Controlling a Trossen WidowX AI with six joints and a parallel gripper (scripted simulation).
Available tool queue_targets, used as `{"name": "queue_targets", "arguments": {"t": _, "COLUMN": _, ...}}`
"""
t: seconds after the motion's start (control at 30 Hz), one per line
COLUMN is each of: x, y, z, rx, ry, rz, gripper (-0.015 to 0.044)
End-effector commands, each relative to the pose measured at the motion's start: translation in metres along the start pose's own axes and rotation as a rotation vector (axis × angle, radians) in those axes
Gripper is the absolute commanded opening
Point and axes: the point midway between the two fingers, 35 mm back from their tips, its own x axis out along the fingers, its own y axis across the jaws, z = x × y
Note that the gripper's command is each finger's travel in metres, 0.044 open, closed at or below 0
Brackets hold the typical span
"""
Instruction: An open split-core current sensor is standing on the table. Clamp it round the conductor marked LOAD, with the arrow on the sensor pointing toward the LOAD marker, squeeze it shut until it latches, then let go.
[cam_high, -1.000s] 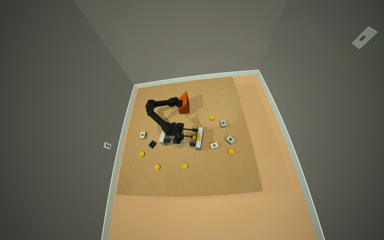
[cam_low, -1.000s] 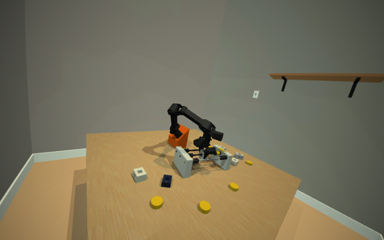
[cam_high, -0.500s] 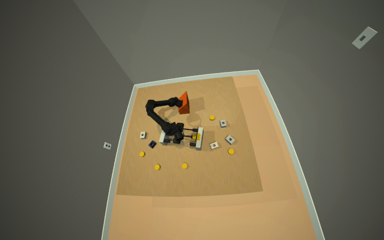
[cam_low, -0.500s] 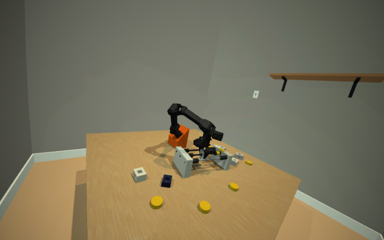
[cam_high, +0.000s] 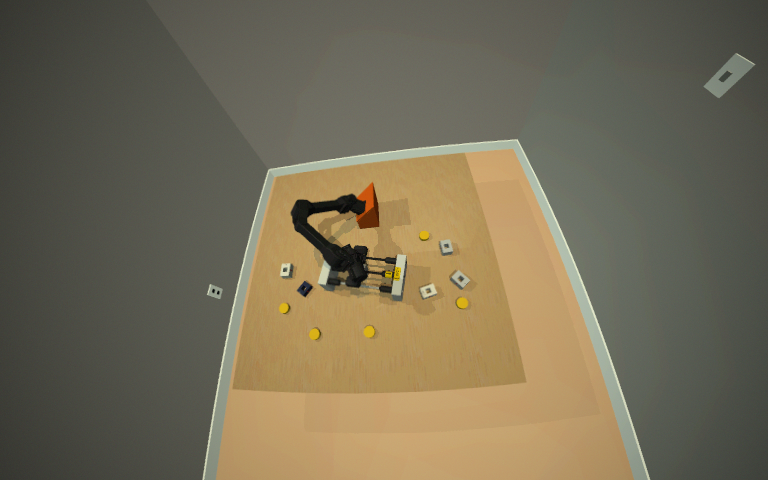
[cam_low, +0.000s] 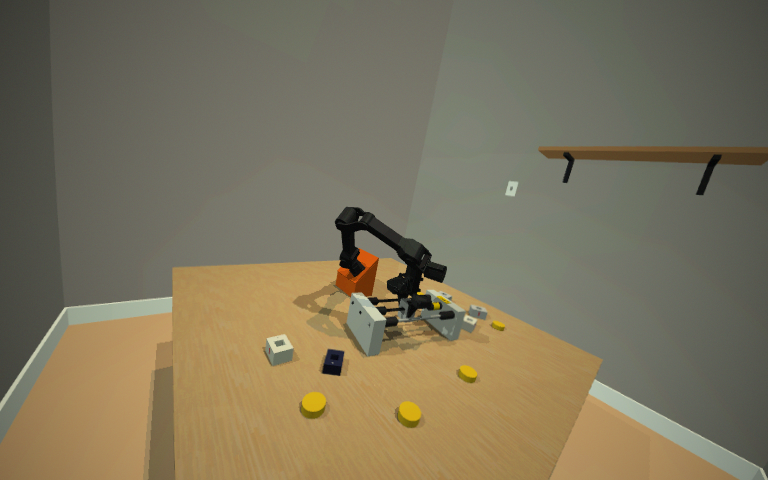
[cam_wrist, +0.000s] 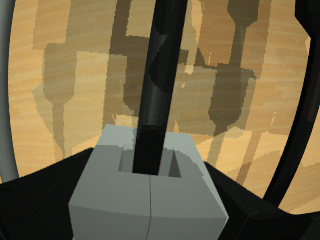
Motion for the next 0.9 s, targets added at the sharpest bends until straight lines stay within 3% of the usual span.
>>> {"name": "queue_targets", "arguments": {"t": 0.0, "x": -0.0006, "y": 0.0014, "z": 0.0001, "rx": 0.000, "ry": 0.001, "rz": 0.002, "gripper": 0.0000}}
{"name": "queue_targets", "arguments": {"t": 0.47, "x": 0.0045, "y": 0.0021, "z": 0.0001, "rx": 0.000, "ry": 0.000, "rz": 0.001, "gripper": 0.0000}}
{"name": "queue_targets", "arguments": {"t": 0.8, "x": 0.0003, "y": 0.0010, "z": -0.0001, "rx": -0.005, "ry": 0.000, "rz": -0.001, "gripper": 0.0262}}
{"name": "queue_targets", "arguments": {"t": 0.87, "x": 0.0003, "y": 0.0010, "z": -0.0001, "rx": -0.005, "ry": 0.000, "rz": -0.001, "gripper": 0.0262}}
